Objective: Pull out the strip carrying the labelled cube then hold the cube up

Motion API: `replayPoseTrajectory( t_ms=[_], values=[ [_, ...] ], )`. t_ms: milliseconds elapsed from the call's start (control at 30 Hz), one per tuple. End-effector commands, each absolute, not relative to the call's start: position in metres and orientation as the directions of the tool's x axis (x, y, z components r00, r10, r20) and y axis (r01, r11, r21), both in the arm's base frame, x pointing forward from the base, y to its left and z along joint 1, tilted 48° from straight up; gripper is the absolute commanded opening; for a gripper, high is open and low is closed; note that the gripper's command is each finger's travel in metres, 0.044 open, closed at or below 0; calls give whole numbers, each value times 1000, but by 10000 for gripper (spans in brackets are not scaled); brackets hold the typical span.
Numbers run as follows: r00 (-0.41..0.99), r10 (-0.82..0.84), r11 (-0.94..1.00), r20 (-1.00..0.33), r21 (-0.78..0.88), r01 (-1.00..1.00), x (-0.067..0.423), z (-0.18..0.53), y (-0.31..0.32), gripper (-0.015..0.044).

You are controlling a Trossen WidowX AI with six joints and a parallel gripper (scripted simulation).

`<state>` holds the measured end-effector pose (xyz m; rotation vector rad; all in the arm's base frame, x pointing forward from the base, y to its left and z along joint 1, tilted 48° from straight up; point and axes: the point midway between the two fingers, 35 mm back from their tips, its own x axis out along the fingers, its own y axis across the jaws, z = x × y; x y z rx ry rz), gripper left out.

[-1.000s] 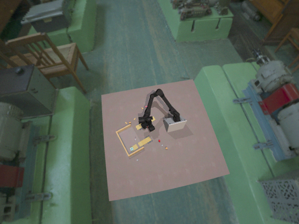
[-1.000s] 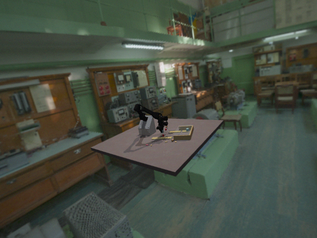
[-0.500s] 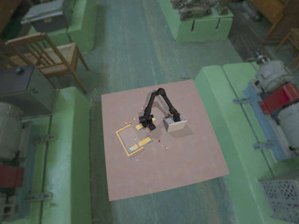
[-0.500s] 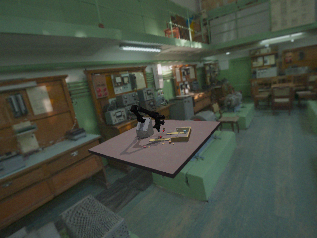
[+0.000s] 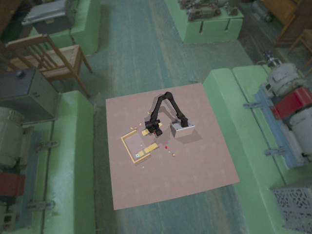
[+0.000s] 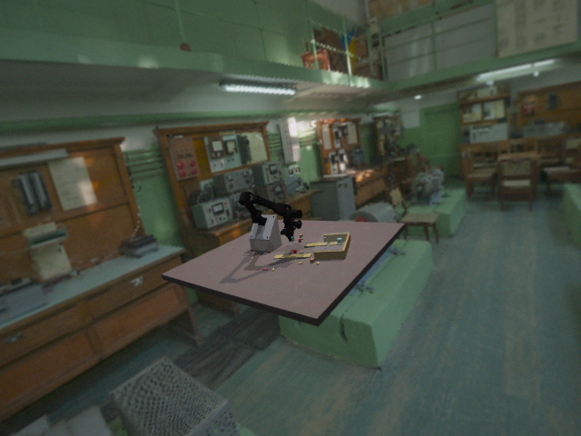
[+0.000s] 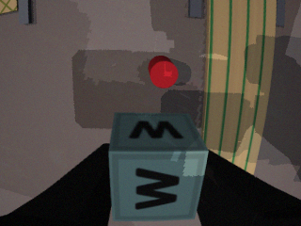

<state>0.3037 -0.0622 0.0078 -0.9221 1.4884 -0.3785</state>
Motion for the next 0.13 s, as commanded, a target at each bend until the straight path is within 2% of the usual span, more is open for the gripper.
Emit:
replayPoseTrajectory(
  t_ms=[0,100],
  values=[
    [110,-729,621,-676,-720,-311,304,10,-62,0],
    [110,-729,621,-676,-720,-311,304,10,-62,0]
  ],
)
